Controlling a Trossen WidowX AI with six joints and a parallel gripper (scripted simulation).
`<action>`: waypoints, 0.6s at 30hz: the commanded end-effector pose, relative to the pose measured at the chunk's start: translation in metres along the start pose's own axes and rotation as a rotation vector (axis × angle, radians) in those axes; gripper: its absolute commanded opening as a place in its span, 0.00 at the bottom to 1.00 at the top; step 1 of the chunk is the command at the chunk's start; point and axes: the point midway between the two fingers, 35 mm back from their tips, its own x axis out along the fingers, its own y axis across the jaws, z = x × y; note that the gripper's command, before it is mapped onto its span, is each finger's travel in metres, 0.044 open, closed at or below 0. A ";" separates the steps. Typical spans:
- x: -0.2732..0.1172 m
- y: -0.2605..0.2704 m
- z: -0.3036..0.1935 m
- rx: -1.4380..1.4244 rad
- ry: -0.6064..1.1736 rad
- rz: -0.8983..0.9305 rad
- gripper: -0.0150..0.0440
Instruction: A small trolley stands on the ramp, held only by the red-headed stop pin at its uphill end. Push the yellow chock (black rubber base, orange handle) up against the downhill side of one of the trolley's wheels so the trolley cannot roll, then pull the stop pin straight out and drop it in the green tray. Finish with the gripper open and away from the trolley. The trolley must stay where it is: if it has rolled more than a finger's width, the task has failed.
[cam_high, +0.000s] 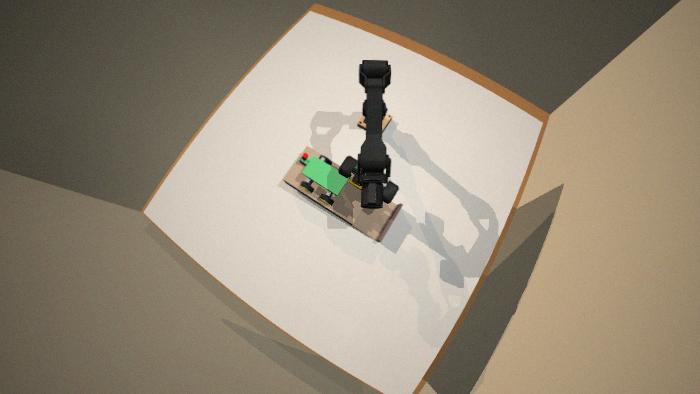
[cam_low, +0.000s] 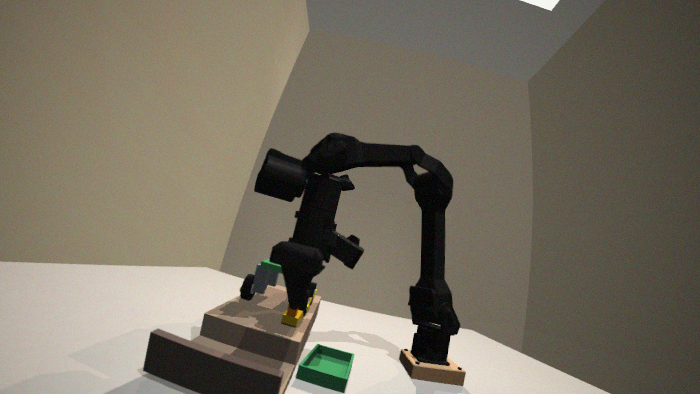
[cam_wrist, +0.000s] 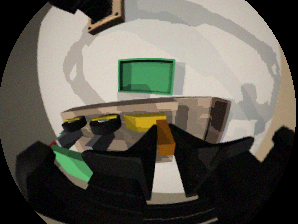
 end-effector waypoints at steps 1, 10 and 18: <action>0.001 0.005 0.000 -0.004 -0.004 0.008 0.25; -0.002 0.007 -0.001 0.000 0.000 -0.001 0.25; -0.002 0.007 -0.001 0.000 0.000 -0.001 0.25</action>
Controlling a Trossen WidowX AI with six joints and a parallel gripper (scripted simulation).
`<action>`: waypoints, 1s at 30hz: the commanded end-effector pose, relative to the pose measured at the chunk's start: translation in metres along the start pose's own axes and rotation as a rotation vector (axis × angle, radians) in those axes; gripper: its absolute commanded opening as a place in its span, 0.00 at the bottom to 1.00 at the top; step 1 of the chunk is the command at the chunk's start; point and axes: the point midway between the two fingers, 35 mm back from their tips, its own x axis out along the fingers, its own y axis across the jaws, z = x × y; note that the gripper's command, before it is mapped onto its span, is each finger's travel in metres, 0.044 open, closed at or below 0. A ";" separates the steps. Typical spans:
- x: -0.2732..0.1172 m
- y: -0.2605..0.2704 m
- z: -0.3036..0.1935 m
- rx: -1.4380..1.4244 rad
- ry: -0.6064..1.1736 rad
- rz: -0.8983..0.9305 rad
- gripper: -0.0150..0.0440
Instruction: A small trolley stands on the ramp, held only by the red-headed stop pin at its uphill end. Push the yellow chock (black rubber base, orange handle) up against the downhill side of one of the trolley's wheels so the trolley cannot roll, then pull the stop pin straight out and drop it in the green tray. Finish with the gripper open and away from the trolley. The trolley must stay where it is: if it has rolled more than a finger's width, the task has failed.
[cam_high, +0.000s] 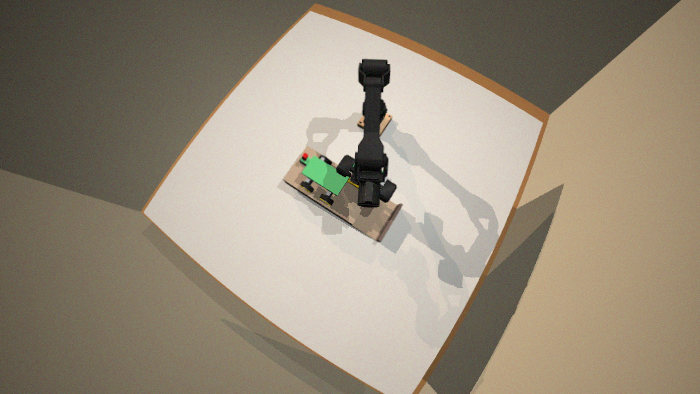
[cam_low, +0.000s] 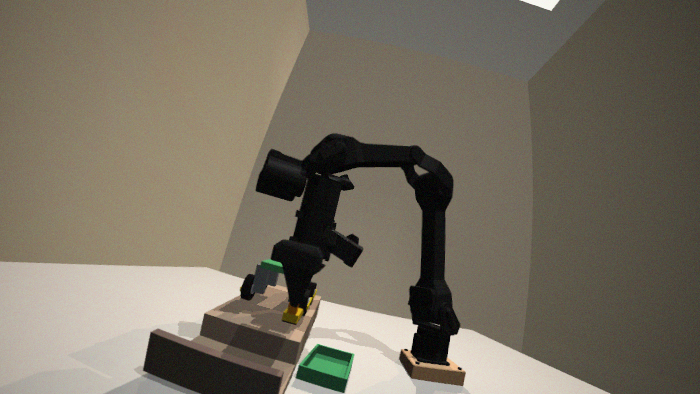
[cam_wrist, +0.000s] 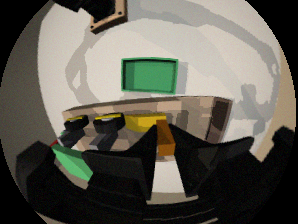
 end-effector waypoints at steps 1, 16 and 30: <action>0.000 0.000 0.000 0.001 0.000 0.000 0.30; -0.020 0.000 0.001 -0.001 -0.004 0.007 0.58; -0.050 -0.001 0.002 -0.006 -0.010 0.006 0.62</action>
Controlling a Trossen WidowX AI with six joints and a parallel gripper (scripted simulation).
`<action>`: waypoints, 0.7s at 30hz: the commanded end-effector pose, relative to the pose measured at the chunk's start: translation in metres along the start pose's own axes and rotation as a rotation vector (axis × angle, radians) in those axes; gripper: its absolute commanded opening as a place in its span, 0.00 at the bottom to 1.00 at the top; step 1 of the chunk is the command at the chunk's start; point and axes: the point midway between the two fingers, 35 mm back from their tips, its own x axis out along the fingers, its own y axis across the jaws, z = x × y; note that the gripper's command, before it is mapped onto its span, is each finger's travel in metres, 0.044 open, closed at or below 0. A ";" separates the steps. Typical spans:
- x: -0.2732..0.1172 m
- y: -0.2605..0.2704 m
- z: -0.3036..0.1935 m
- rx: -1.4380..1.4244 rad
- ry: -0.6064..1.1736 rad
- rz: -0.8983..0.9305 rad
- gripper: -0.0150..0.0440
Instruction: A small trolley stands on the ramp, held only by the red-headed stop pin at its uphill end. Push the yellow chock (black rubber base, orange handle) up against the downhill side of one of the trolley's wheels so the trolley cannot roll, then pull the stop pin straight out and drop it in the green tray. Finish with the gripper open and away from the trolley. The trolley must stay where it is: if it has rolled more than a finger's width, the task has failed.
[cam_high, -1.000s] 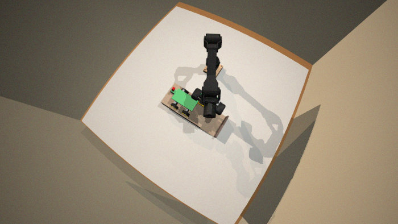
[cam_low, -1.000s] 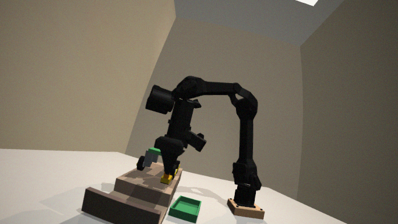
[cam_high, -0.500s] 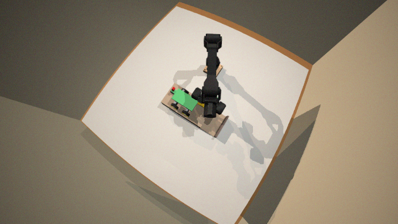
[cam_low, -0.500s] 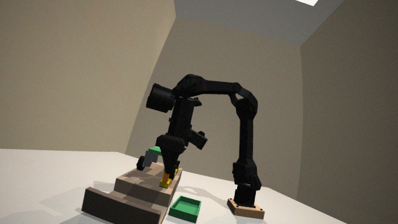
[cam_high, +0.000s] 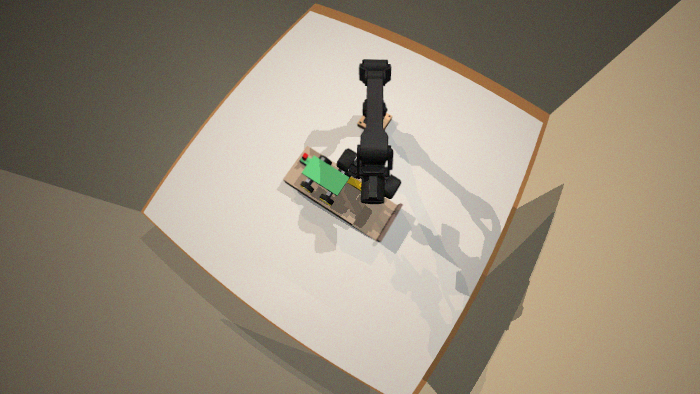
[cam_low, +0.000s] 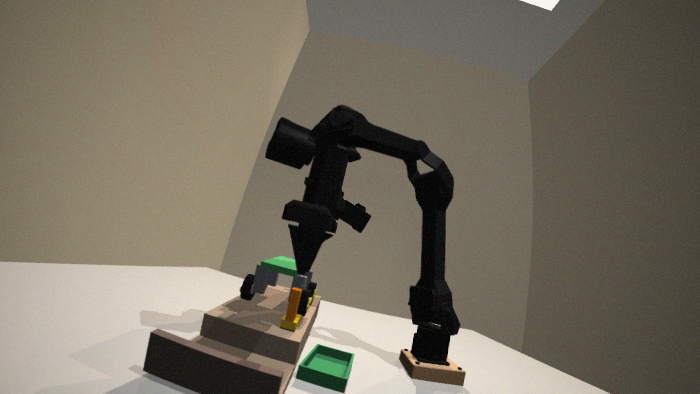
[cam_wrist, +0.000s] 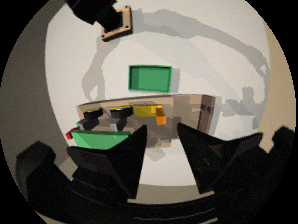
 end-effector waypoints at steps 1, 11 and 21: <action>0.002 0.000 0.000 0.000 -0.002 0.001 0.67; -0.006 0.014 -0.015 0.285 0.047 -0.026 0.58; -0.014 0.095 -0.037 0.887 0.097 0.042 0.58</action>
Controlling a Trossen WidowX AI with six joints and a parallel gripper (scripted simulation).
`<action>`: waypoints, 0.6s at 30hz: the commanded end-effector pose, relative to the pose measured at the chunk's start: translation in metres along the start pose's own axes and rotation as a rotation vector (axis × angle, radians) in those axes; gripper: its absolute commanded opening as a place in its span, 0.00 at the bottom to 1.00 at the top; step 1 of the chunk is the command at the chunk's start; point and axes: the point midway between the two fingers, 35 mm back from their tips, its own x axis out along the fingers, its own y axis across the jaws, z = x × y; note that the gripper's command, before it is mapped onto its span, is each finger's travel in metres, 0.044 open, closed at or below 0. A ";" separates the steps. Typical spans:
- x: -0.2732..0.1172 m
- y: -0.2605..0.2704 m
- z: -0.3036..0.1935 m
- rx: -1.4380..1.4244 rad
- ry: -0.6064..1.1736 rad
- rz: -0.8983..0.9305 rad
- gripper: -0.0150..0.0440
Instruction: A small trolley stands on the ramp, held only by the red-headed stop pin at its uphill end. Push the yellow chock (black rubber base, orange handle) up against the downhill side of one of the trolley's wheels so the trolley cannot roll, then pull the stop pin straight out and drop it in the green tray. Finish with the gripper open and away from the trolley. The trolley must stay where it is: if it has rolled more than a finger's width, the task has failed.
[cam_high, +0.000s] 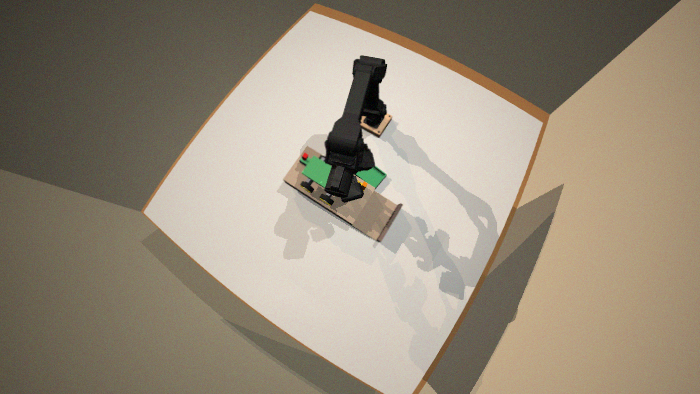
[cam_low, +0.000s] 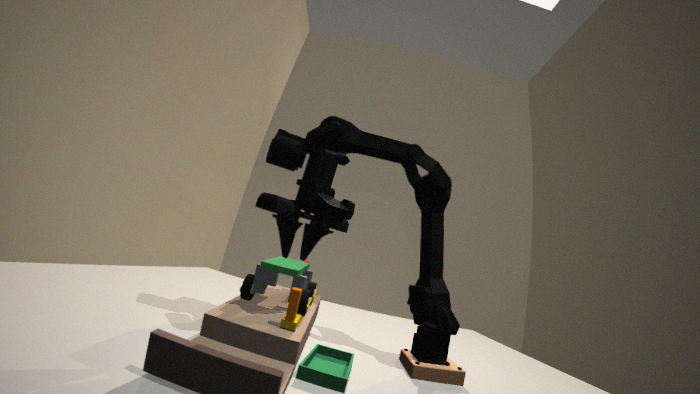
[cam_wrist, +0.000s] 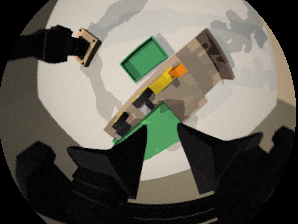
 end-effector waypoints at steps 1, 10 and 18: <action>-0.003 0.023 -0.028 0.238 0.035 0.030 0.58; -0.007 0.087 -0.077 0.773 0.118 0.107 0.58; -0.008 0.098 -0.084 0.858 0.134 0.119 0.58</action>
